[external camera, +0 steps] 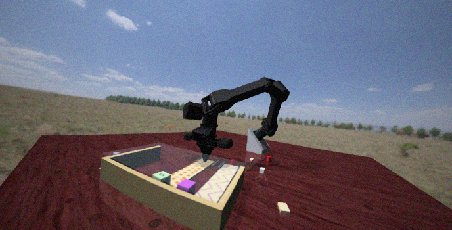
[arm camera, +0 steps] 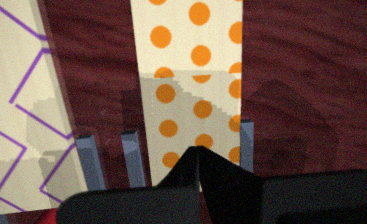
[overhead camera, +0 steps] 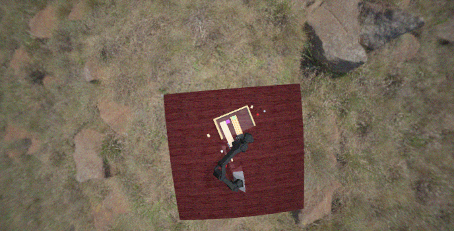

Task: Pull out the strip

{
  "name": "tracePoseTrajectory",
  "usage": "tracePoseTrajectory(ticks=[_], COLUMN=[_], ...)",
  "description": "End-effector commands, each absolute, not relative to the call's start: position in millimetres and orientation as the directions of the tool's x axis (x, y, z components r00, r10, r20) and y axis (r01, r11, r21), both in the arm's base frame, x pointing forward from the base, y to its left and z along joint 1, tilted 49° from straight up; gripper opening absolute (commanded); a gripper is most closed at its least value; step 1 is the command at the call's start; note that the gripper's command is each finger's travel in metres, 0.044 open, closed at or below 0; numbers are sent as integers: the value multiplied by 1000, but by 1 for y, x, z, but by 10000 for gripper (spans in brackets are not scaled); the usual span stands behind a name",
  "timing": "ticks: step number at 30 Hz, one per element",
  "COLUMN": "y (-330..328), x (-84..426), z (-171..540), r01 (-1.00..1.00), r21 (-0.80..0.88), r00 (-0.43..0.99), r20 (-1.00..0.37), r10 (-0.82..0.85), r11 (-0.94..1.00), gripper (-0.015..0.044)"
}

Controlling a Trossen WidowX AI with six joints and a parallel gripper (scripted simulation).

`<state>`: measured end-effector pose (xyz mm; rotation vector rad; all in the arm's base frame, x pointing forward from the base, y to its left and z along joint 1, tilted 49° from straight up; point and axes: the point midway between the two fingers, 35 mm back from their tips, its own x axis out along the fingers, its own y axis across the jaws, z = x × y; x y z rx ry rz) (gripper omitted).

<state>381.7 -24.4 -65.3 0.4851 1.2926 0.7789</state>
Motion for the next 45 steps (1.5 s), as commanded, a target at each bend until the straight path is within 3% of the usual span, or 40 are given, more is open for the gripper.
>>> tracePoseTrajectory(ticks=[1, 45], y=[-21, -29], x=[372, 309], z=[-71, -89], r01=[-238, -236], r21=[715, 715], r00=[64, 62], r20=[-664, -665], r10=[745, 744], r11=[658, 659], gripper=[0, 0])
